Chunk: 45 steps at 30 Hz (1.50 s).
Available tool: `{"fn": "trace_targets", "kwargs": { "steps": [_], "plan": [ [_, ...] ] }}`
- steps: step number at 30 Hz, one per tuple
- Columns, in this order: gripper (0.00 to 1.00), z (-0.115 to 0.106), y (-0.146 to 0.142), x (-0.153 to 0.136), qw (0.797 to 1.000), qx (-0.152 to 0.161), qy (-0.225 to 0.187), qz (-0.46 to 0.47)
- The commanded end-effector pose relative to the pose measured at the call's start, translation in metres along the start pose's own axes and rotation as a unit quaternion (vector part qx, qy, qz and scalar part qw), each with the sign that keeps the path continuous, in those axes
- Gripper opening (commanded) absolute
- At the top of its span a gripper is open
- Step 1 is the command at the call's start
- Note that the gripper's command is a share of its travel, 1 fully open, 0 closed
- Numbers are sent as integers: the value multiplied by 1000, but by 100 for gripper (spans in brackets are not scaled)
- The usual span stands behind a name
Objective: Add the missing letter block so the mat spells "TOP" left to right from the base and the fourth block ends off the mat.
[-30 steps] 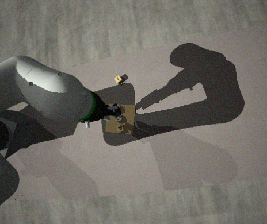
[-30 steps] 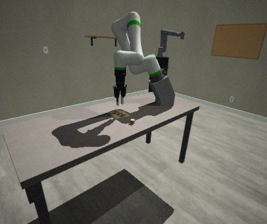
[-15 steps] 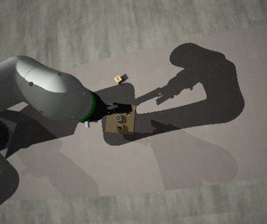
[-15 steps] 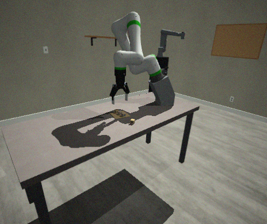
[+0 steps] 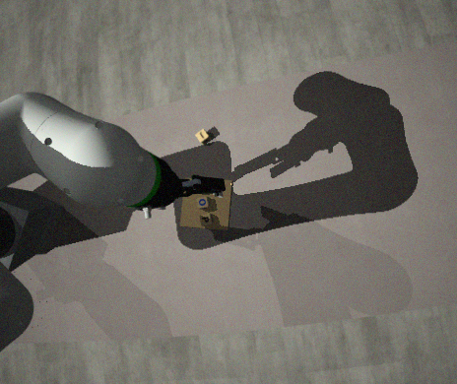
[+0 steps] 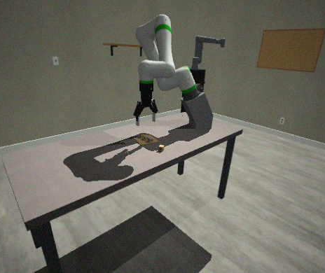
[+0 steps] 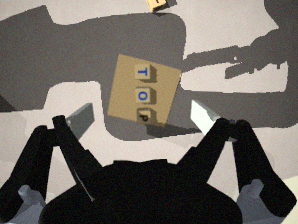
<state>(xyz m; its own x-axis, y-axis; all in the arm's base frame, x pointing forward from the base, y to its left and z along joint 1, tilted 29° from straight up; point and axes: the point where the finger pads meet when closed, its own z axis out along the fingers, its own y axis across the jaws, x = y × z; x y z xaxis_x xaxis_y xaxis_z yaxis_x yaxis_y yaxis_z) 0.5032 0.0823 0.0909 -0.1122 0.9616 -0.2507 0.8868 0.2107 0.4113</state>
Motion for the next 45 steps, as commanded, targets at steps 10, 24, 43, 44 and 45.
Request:
{"fn": "trace_targets", "kwargs": {
  "steps": [10, 24, 43, 44, 45],
  "plan": [
    [100, -41, 0, 0, 1000, 0, 0, 0],
    [100, -64, 0, 0, 1000, 0, 0, 0],
    [100, -64, 0, 0, 1000, 0, 0, 0],
    [100, -64, 0, 0, 1000, 0, 0, 0],
    [100, -64, 0, 0, 1000, 0, 0, 0]
  ]
}}
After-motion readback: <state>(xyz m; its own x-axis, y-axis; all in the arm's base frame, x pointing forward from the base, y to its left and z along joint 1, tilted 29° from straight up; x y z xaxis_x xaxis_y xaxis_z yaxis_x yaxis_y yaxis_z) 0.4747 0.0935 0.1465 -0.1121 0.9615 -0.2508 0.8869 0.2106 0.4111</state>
